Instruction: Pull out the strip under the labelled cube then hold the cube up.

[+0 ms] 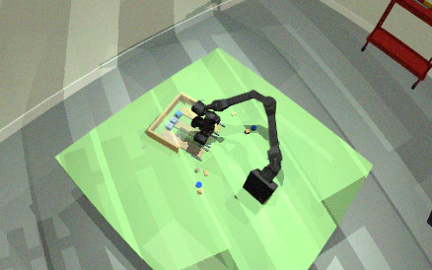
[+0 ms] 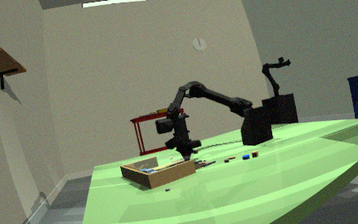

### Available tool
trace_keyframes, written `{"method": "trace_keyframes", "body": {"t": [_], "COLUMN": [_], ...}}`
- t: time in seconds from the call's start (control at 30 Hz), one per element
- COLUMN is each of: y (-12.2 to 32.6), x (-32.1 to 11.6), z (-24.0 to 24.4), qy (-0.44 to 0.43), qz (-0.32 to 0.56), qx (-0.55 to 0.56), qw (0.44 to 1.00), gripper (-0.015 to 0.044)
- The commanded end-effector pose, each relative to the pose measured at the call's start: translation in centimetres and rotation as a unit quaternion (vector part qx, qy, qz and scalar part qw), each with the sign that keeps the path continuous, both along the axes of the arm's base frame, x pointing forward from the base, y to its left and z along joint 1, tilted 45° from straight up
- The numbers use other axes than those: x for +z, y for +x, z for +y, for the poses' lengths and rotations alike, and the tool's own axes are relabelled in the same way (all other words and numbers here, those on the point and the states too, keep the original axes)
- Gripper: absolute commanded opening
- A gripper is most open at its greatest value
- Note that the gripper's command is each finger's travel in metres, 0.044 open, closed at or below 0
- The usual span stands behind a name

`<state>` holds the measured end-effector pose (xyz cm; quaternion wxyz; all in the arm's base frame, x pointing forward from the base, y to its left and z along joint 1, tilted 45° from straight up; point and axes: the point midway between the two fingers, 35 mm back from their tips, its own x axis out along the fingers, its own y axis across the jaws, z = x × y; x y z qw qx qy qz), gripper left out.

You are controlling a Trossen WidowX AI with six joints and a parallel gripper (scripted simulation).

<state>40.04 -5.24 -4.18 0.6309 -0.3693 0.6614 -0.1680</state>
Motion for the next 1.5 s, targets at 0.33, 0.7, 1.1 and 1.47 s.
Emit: {"method": "trace_keyframes", "body": {"t": [0.33, 0.7, 1.1, 1.47], "y": [-2.6, -4.1, -5.8, -7.4], "x": [0.0, 0.2, 0.4, 0.6], "z": [-0.9, -1.3, -1.7, -2.1], "qy": [-0.004, -0.004, -0.004, -0.004], "qz": [0.009, 0.01, 0.01, 0.011], "qx": [-0.002, -0.002, -0.002, -0.002], "qw": [1.0, 1.0, 1.0, 1.0], "gripper": [0.0, 0.0, 0.0, 0.0]}}
